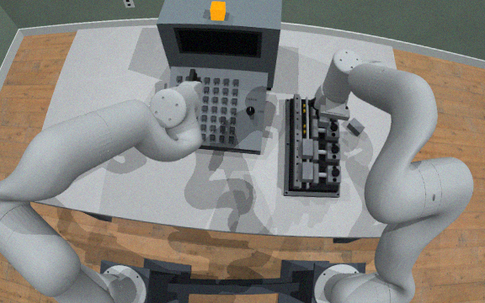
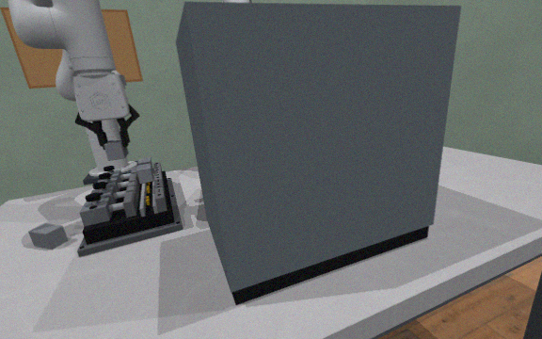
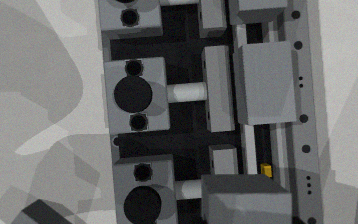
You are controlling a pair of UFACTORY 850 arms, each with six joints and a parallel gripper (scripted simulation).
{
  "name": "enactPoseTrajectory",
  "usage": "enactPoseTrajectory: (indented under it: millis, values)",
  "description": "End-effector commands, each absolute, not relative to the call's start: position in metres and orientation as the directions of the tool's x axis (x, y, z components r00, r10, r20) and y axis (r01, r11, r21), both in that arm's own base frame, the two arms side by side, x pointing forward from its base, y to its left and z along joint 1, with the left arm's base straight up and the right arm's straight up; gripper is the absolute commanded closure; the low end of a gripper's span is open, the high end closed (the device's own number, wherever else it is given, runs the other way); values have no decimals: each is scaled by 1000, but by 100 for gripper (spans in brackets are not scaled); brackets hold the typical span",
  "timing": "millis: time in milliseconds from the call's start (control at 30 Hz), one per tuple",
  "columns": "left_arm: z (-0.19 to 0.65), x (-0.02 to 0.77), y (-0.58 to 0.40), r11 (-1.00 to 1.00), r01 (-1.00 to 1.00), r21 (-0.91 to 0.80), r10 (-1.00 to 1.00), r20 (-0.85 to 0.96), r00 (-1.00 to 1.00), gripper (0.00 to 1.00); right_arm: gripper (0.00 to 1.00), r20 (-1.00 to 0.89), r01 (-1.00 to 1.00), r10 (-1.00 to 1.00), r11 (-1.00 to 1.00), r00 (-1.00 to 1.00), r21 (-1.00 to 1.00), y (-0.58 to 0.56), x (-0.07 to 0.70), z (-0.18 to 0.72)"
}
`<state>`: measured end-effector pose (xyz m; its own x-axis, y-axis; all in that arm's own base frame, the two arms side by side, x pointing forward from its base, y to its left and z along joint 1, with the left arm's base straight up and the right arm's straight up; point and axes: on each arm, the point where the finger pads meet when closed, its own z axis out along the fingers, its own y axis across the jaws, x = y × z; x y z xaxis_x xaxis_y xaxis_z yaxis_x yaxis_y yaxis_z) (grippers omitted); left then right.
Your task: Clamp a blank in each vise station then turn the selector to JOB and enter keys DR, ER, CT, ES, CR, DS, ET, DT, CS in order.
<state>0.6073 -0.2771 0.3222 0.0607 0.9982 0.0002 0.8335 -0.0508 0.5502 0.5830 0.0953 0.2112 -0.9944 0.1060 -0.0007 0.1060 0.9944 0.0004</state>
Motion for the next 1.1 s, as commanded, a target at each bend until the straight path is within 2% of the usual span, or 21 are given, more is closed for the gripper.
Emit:
enactPoseTrajectory:
  millis: [0, 1067]
  values:
    - [323, 608, -277, -50, 832, 552, 998, -1, 61, 0, 100, -2, 74, 74, 997, -997, 1, 114, 587, 212]
    - [323, 608, -277, -50, 832, 552, 998, -1, 61, 0, 100, -2, 28, 28, 1000, -1000, 1, 139, 587, 186]
